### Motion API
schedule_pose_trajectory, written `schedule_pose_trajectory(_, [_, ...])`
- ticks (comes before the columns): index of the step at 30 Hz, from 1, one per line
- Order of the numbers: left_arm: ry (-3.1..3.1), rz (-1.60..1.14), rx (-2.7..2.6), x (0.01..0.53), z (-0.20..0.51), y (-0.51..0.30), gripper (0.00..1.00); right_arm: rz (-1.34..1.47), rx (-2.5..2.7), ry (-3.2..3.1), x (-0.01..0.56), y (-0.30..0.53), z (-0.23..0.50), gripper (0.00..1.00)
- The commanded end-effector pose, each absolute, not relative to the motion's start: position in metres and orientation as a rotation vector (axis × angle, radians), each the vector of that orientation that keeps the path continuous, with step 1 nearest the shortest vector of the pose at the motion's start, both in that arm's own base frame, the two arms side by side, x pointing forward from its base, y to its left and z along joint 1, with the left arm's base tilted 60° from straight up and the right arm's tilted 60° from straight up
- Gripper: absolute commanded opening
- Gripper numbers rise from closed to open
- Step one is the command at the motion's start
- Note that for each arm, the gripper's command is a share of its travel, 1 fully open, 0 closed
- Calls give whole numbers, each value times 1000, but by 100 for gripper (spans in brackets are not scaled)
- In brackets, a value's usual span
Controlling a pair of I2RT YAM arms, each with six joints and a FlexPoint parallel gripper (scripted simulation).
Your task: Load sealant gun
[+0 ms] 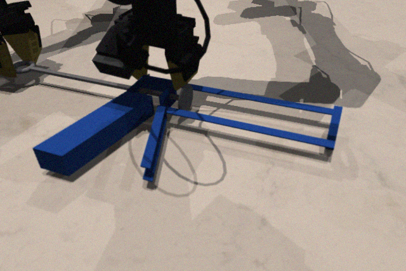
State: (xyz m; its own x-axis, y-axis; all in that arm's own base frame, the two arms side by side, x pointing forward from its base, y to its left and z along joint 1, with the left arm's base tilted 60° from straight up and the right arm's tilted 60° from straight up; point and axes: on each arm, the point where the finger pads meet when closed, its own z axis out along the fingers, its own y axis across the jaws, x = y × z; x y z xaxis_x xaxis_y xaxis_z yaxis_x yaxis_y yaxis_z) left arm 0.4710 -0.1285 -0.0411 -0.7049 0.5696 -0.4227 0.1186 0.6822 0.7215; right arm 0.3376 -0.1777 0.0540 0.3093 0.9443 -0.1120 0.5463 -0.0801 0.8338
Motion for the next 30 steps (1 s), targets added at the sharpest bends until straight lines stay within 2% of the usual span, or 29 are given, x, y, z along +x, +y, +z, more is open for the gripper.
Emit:
schedule_pose_trajectory(1, [2168, 939, 404, 486, -8, -120, 3, 427, 1722, 1217, 324, -225, 70, 0])
schedule_pose_trajectory(30, [2168, 939, 404, 486, -8, -120, 3, 431, 1711, 1209, 325, -225, 75, 0])
